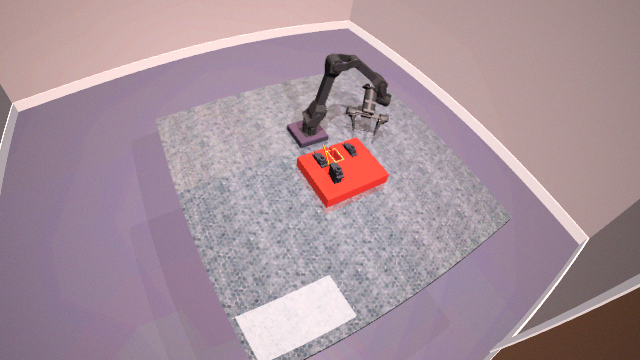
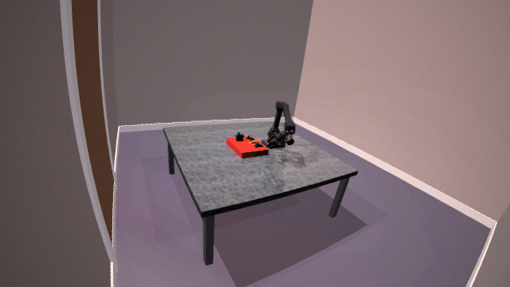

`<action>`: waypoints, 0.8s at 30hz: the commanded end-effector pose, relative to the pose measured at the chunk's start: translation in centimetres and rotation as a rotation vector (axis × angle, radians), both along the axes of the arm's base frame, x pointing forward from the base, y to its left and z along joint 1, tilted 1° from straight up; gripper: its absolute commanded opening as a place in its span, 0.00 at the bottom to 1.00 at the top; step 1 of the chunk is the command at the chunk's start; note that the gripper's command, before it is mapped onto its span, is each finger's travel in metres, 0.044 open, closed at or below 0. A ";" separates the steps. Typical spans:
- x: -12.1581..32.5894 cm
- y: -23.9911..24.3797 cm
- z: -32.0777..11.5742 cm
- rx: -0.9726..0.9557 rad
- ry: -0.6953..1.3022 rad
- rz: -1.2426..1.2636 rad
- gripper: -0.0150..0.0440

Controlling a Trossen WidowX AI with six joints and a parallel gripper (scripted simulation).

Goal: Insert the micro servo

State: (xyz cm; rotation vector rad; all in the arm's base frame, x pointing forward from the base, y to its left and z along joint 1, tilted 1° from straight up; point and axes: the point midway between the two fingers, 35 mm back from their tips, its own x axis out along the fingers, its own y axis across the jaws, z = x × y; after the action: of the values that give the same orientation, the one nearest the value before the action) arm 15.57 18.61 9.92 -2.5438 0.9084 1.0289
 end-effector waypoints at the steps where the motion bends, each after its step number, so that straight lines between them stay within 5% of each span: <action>1: 0.9 -0.5 0.2 0.064 0.004 -0.097 1.00; 24: 6.1 -6.2 0.7 0.349 -0.031 -0.763 1.00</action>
State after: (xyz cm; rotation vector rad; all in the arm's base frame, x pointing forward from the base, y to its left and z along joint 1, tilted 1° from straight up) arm 21.11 12.93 10.31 -1.7785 1.3616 0.8288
